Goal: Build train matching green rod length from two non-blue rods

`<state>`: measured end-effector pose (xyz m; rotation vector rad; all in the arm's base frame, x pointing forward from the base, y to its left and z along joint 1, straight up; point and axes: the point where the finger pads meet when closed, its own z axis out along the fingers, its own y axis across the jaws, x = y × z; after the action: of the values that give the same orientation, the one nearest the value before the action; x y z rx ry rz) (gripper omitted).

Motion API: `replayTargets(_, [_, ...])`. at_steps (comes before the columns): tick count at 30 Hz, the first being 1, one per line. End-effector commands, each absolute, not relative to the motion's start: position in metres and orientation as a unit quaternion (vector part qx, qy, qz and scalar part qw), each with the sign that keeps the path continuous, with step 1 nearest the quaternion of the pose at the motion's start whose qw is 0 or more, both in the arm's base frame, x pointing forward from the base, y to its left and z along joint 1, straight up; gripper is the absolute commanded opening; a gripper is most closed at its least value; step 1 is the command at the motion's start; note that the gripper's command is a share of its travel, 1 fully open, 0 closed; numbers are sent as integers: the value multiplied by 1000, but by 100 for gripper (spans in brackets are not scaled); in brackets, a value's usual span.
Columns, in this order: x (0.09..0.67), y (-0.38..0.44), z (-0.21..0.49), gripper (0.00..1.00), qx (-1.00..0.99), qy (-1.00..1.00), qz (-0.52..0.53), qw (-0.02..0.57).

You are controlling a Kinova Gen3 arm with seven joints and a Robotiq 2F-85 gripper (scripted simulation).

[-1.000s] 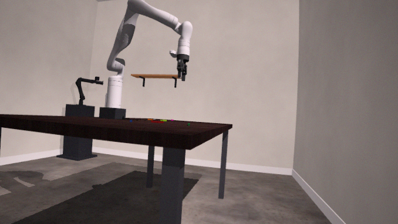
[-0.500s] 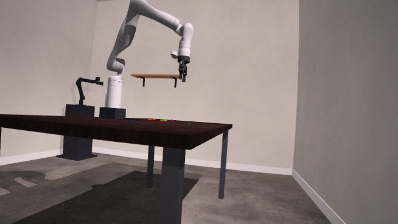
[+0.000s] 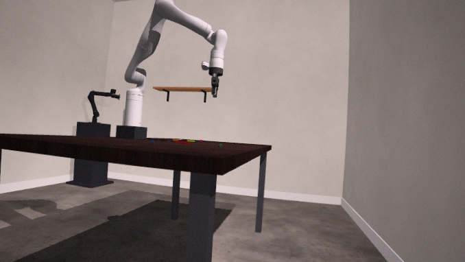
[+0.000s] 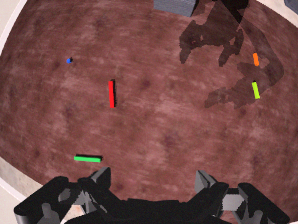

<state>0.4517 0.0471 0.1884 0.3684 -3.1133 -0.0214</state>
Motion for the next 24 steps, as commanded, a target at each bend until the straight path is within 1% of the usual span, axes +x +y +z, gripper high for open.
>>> replayTargets(1, [452, 49, 188, 100, 119, -993, -7, 3])
replayTargets(24, [450, 82, 181, 100, 198, -980, -12, 5])
